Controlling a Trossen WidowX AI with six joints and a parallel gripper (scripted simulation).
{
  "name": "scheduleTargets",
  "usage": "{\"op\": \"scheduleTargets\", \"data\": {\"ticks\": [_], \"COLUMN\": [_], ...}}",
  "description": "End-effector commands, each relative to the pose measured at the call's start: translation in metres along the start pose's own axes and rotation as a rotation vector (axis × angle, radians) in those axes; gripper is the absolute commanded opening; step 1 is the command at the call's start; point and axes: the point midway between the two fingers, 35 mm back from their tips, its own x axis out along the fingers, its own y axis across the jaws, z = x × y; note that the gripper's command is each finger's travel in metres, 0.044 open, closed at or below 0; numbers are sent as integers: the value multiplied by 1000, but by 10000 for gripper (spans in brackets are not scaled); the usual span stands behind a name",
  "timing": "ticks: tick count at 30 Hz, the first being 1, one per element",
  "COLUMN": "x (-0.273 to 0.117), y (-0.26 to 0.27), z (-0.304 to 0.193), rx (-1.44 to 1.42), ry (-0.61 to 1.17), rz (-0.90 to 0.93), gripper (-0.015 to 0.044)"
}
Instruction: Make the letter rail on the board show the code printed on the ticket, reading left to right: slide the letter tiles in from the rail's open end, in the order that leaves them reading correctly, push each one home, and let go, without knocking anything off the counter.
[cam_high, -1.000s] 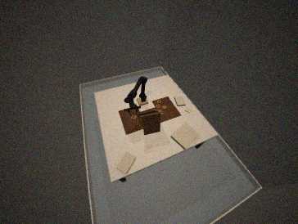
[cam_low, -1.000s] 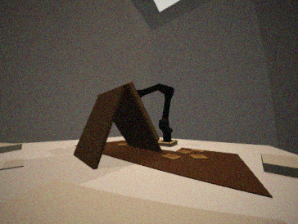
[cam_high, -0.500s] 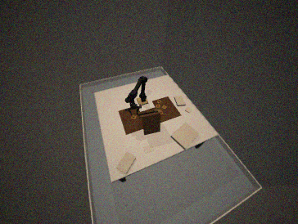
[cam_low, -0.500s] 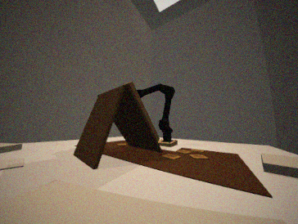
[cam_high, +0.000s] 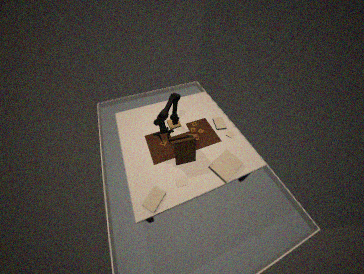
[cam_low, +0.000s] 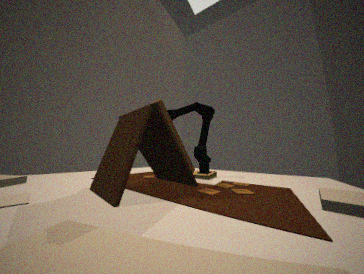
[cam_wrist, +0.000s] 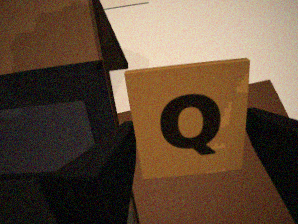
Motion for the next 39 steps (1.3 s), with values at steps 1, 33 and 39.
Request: {"op": "scheduleTargets", "data": {"ticks": [1,33,39], "x": [1,1,1], "y": [3,19,22], "z": [-2,-1,-1], "rx": [7,8,8], "ry": [4,3,3], "rz": [-1,0,0], "gripper": [0,0,0]}}
